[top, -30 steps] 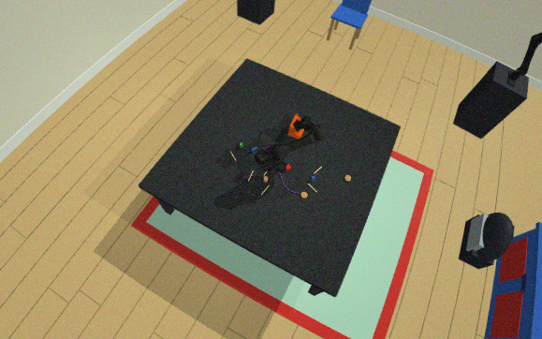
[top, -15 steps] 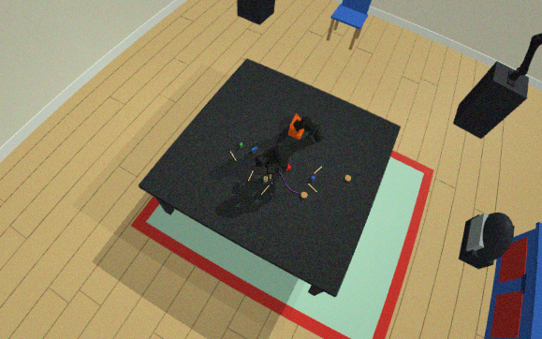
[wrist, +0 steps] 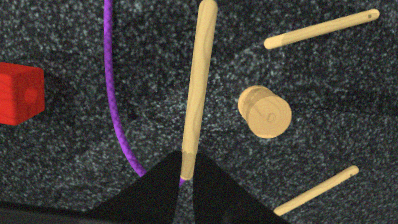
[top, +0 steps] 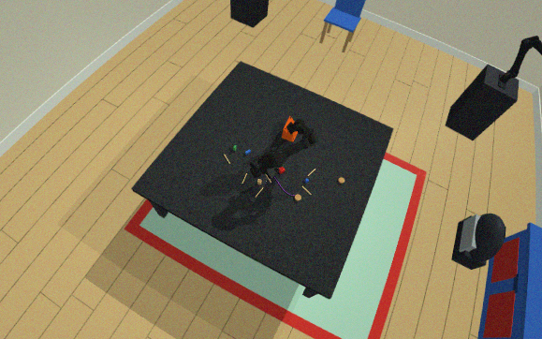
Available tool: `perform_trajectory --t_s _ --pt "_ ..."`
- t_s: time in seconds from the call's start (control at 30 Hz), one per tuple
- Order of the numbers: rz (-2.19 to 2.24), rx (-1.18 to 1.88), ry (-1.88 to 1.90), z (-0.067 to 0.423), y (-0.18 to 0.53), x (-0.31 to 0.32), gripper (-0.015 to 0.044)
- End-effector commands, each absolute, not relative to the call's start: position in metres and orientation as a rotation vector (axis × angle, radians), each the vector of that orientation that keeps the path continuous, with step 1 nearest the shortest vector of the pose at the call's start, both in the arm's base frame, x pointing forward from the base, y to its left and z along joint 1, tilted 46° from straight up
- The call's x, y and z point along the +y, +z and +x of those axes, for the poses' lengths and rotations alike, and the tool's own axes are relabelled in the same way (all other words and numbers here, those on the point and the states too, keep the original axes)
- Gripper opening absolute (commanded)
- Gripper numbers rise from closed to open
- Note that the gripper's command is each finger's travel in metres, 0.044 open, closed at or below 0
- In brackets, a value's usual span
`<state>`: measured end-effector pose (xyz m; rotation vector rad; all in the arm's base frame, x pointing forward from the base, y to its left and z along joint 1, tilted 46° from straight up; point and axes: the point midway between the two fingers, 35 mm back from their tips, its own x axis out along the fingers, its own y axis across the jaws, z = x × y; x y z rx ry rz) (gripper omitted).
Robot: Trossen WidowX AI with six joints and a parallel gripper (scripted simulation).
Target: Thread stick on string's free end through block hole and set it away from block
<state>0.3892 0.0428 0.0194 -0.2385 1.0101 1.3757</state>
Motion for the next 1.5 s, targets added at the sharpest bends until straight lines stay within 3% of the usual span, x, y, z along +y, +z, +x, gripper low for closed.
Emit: perform_trajectory --t_s 0.0,1.23,1.47 --pt "-0.350 0.899 1.448 0.394 0.024 0.045 0.0000" --pt "-1.314 -0.226 1.870 0.409 0.041 0.066 0.0000" --pt "-1.331 -0.249 1.872 0.409 0.041 0.066 0.0000"
